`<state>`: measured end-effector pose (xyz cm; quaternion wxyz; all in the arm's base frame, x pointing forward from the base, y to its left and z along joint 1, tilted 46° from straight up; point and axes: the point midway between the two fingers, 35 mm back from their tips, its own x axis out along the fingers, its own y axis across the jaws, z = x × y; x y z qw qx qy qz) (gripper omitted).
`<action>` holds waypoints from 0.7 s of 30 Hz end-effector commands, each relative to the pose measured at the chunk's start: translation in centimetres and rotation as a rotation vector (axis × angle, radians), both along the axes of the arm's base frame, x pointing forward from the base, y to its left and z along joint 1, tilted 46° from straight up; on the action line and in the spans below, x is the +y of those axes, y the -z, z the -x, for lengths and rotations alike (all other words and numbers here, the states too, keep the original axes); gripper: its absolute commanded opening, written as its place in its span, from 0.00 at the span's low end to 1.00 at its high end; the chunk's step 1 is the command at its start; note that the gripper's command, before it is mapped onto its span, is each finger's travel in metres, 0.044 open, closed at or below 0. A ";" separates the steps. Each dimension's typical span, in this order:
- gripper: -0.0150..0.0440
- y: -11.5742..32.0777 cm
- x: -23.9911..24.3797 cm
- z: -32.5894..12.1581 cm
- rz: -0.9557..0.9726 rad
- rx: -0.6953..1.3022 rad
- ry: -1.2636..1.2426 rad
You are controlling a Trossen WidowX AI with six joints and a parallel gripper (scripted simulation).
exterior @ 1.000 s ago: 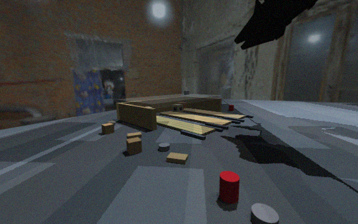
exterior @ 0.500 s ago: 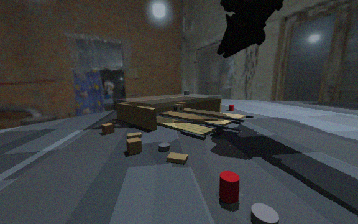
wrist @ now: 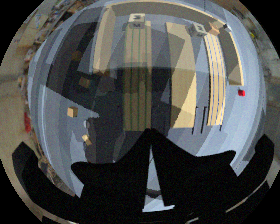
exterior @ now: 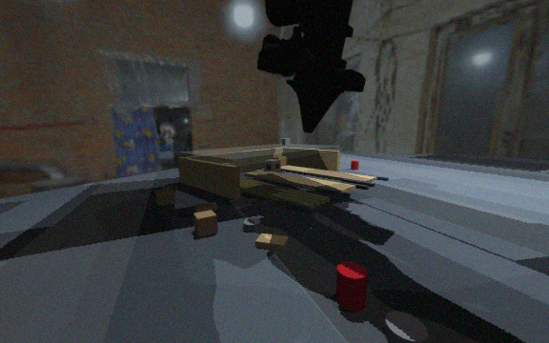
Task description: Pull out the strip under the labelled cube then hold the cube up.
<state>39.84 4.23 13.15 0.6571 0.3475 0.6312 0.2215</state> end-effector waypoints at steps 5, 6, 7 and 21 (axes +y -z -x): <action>0.25 0.1 3.5 0.5 0.024 0.125 -0.111; 0.25 0.0 3.6 0.5 0.024 0.125 -0.111; 0.25 0.0 3.6 0.5 0.024 0.125 -0.111; 0.25 1.5 5.0 0.4 0.025 0.124 -0.111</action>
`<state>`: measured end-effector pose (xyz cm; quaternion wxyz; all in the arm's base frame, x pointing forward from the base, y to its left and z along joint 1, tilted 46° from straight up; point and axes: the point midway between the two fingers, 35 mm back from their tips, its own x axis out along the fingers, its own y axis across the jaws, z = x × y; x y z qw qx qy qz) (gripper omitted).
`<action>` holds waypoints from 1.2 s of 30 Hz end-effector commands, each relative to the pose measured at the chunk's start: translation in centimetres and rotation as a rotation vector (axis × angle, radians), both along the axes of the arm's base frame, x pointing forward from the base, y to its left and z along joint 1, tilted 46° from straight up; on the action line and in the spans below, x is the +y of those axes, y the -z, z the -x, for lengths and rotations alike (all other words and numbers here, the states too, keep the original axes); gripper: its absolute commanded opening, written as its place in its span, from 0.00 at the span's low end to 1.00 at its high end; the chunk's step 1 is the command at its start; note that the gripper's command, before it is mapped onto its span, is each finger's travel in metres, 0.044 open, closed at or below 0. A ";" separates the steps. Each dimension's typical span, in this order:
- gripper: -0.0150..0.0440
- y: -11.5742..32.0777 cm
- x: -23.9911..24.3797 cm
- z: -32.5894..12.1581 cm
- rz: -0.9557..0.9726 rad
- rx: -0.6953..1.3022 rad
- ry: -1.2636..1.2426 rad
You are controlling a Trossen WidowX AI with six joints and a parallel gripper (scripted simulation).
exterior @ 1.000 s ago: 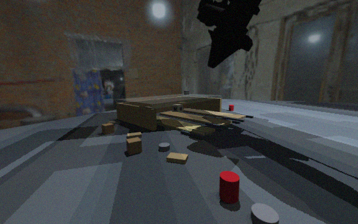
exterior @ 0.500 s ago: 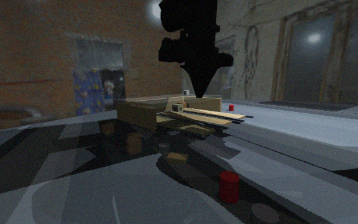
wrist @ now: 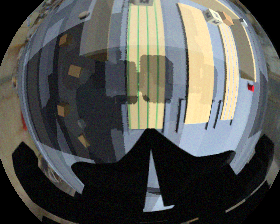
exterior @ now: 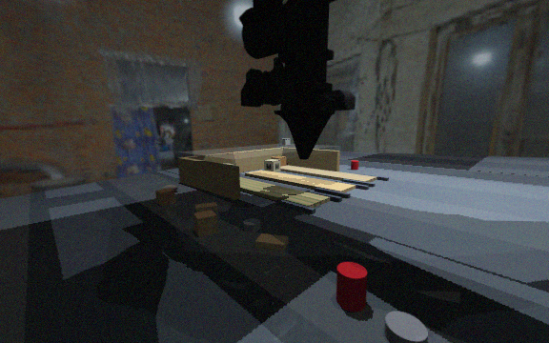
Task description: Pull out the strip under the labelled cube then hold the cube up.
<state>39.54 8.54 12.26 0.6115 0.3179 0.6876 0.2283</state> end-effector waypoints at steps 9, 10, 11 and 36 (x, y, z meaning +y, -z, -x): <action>0.25 1.6 1.7 0.2 0.001 0.010 -0.005; 0.25 1.7 1.9 0.2 0.001 0.010 -0.005; 0.25 1.8 2.0 0.2 0.001 0.010 -0.005; 0.25 3.9 4.3 0.6 -0.003 0.010 -0.005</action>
